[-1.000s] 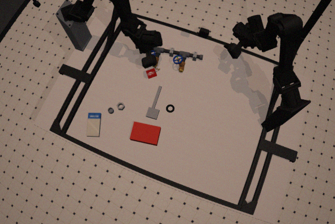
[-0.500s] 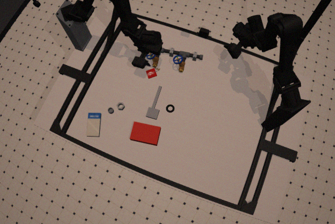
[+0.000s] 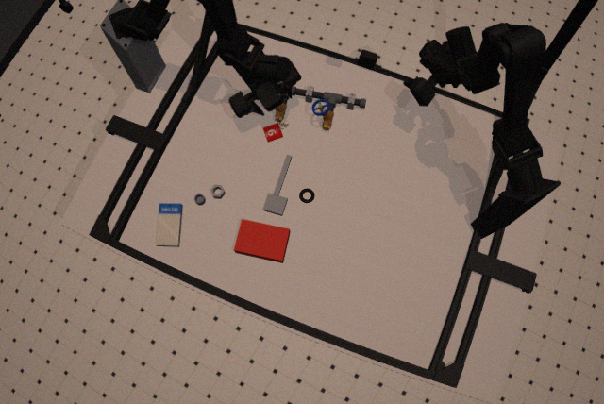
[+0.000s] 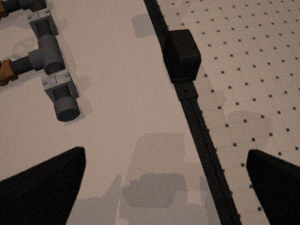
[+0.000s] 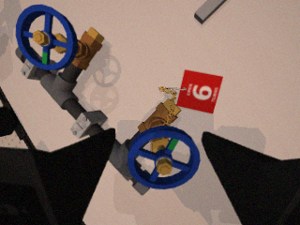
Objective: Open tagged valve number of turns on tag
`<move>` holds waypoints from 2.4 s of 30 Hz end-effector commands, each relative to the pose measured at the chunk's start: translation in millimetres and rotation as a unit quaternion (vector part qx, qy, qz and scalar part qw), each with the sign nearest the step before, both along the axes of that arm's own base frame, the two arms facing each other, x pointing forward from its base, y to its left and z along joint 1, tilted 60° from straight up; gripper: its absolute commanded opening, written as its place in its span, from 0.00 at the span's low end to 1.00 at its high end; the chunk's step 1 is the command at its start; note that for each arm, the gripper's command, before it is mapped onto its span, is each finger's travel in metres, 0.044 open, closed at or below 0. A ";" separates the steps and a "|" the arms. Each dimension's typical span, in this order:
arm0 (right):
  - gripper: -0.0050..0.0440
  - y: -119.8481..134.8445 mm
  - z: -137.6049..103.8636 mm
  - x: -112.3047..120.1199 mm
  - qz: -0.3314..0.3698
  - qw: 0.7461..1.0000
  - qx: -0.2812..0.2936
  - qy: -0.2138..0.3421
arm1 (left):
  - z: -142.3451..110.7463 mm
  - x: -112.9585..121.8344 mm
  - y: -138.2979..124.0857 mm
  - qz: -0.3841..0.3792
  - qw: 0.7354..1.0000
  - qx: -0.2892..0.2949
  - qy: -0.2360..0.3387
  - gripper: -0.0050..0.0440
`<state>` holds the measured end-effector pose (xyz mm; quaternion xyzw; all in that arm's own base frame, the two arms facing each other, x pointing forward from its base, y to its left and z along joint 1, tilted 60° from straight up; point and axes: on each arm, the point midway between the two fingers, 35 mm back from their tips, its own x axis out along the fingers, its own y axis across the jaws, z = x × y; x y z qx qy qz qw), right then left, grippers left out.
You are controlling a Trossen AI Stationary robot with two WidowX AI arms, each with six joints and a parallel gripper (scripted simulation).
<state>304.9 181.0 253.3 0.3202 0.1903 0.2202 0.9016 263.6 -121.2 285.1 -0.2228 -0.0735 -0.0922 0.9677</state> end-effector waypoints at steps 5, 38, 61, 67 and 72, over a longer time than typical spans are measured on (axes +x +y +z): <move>0.92 -0.1 0.0 0.0 -0.008 0.999 0.031 0.020 | 0.0 0.0 0.0 0.000 1.000 0.000 0.000 0.92; 0.10 0.0 -0.1 0.0 0.019 0.996 -0.078 -0.048 | 0.0 0.0 0.0 0.000 1.000 0.000 0.000 0.92; 0.10 0.0 -0.1 0.0 0.118 0.813 -0.484 -0.302 | 0.0 0.0 0.0 0.000 1.000 0.000 0.000 0.92; 0.10 0.0 -0.1 0.0 0.136 0.739 -0.560 -0.349 | 0.0 0.0 0.0 0.000 1.000 0.000 0.000 0.92; 0.10 0.0 -0.1 0.0 0.152 0.660 -0.624 -0.390 | 0.0 0.0 0.0 0.000 1.000 0.000 0.000 0.92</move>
